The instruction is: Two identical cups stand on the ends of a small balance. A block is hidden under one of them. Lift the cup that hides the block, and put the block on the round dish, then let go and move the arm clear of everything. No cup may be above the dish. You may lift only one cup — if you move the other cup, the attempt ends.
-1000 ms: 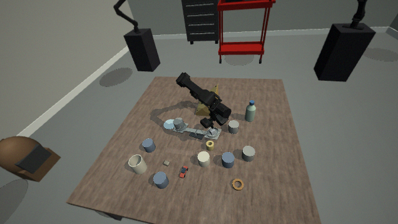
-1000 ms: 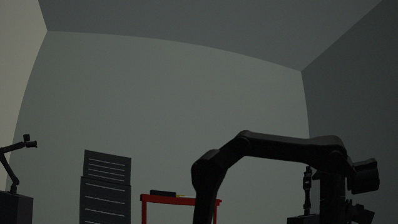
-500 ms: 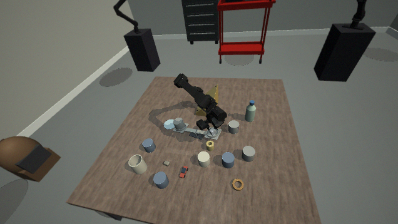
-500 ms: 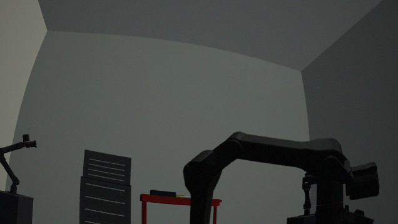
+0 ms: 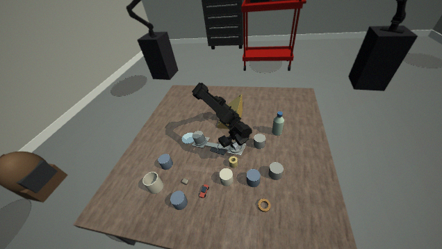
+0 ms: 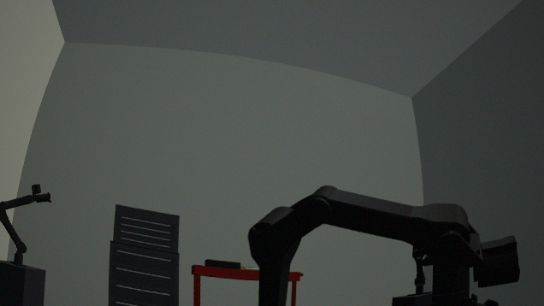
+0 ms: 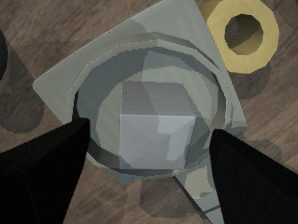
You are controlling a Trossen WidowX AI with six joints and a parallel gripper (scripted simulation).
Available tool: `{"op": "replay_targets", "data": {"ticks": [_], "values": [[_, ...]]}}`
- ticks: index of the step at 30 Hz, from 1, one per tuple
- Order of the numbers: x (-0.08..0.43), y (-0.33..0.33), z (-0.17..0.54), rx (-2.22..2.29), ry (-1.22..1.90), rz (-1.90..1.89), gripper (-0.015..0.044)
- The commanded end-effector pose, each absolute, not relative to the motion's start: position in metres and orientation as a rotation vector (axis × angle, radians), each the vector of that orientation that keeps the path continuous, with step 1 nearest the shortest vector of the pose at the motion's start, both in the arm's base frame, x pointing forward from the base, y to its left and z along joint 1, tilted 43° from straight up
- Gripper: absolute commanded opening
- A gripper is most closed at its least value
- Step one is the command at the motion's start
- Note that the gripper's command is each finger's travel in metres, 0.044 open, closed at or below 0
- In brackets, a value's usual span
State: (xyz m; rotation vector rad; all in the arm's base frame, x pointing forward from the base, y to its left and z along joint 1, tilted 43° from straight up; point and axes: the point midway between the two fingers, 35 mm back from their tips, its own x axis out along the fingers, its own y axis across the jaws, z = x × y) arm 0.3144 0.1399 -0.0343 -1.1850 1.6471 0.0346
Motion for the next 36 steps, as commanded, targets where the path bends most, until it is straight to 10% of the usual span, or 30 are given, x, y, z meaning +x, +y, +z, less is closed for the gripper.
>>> {"op": "replay_targets", "data": {"ticks": [1, 8, 24, 36], "values": [[0.315, 0.133, -0.040, -1.193, 1.648, 0.032, 0.0260], [0.315, 0.127, -0.047, -1.193, 1.648, 0.032, 0.0260], [0.315, 0.132, -0.042, -1.193, 1.648, 0.032, 0.0000], [0.314, 0.172, -0.001, -1.192, 1.648, 0.036, 0.0000]]}}
